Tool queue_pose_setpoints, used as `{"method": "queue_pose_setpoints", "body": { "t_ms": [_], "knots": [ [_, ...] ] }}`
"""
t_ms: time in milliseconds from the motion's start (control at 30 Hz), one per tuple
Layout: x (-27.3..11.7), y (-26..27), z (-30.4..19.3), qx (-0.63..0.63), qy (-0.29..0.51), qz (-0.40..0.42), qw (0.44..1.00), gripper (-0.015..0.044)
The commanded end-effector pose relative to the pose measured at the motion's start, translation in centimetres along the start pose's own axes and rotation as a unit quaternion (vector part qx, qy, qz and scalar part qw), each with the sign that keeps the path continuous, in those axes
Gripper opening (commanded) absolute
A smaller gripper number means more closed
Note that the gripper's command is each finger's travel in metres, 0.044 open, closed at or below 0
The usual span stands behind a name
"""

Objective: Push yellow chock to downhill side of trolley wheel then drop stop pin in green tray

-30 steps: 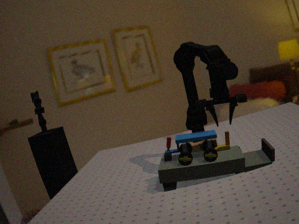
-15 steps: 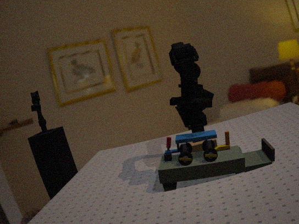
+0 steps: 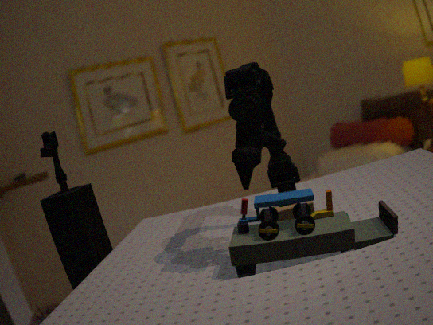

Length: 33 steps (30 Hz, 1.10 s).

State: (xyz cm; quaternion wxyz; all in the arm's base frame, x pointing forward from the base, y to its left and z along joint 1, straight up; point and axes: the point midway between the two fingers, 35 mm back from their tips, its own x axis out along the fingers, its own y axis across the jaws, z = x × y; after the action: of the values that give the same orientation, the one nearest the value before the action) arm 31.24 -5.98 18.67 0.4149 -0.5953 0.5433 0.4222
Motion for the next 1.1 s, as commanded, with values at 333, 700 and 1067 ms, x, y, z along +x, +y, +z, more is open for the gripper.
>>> {"method": "queue_pose_setpoints", "body": {
  "t_ms": [333,700,1067],
  "knots": [
    [1.9,0.0,-0.1,0.005,0.003,0.002,1.0,0.019],
    [3.0,0.1,-0.2,0.005,0.003,0.002,1.0,0.019],
    [4.5,0.0,-0.2,0.005,0.003,0.002,1.0,0.019]
  ]
}}
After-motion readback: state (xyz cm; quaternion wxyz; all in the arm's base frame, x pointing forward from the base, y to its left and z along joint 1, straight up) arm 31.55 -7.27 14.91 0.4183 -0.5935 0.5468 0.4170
